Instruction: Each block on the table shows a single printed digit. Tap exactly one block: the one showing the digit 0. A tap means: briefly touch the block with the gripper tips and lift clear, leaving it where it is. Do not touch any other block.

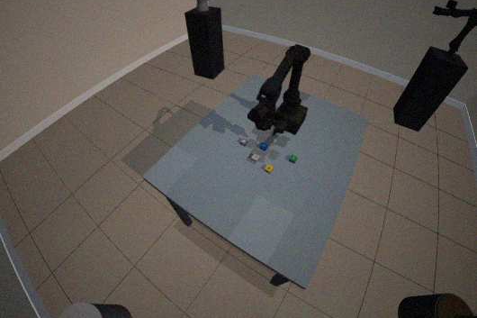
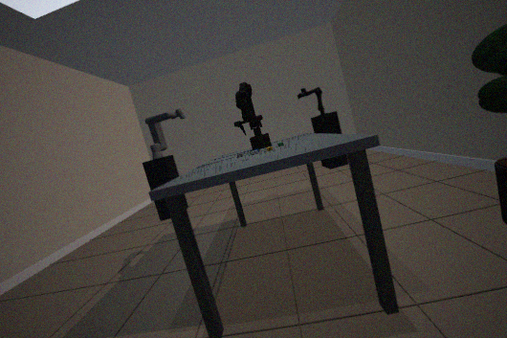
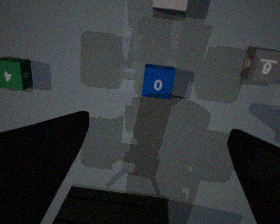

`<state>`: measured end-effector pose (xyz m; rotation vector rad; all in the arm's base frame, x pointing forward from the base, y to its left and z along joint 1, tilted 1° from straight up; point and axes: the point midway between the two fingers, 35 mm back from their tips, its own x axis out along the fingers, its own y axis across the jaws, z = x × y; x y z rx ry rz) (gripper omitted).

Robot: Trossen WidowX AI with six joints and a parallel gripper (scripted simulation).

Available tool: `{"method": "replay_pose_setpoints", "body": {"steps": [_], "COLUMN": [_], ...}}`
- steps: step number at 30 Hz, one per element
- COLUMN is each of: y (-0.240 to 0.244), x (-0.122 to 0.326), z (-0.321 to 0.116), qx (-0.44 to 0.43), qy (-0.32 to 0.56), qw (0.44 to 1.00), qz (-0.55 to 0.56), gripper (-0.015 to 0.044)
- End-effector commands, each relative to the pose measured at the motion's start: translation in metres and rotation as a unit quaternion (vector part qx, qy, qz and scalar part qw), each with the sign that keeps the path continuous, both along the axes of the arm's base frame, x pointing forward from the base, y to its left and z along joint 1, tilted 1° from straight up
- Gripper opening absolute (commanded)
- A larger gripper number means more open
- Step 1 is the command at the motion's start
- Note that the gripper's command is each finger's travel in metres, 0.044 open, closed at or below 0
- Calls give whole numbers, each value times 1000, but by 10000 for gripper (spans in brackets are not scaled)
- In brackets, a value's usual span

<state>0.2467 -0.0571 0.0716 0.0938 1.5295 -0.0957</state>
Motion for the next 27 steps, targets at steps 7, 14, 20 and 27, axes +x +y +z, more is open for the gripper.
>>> {"method": "replay_pose_setpoints", "body": {"steps": [7, 14, 20, 27], "y": [1, 1, 1, 1], "x": [-1, 1, 2, 2], "z": [0, -13, -81, -81], "qx": [-1, -1, -1, -1], "qy": [-2, -2, -2, -2], "qw": [1000, 1000, 1000, 1000], "qz": [-2, -2, -2, -2], "gripper": [400, 347, 190, 20]}}
